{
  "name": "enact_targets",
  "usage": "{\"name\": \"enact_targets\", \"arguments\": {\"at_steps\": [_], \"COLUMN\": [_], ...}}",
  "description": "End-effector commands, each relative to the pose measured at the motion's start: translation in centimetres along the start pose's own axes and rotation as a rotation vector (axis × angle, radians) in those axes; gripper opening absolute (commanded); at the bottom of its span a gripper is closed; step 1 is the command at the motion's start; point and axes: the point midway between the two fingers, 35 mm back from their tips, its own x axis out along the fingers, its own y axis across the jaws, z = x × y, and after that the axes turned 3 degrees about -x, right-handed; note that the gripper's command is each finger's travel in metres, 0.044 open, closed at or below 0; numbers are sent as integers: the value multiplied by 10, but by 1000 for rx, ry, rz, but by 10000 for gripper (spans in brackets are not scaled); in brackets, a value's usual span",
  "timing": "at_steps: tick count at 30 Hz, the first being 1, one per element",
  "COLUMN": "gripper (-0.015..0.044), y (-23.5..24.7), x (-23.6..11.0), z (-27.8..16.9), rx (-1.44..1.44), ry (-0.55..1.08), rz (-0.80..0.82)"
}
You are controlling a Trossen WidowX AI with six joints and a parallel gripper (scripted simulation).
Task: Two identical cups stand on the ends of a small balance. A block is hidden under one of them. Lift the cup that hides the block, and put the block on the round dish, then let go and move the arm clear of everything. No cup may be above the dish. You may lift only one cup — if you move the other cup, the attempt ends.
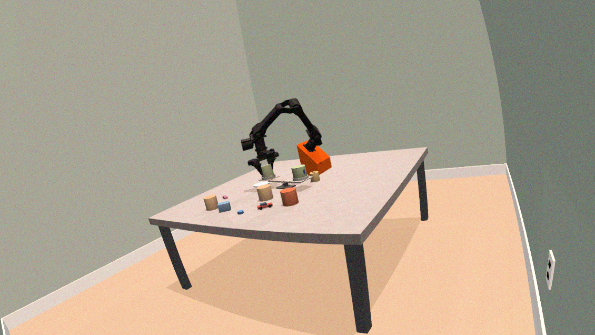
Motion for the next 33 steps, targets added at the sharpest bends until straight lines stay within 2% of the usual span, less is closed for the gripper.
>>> {"name": "enact_targets", "arguments": {"at_steps": [1,33], "gripper": [0,0], "y": [-5,-5], "x": [-12,-53], "z": [-3,-3], "rx": [-14,-13], "ry": [21,23], "rz": [-16,-16]}}
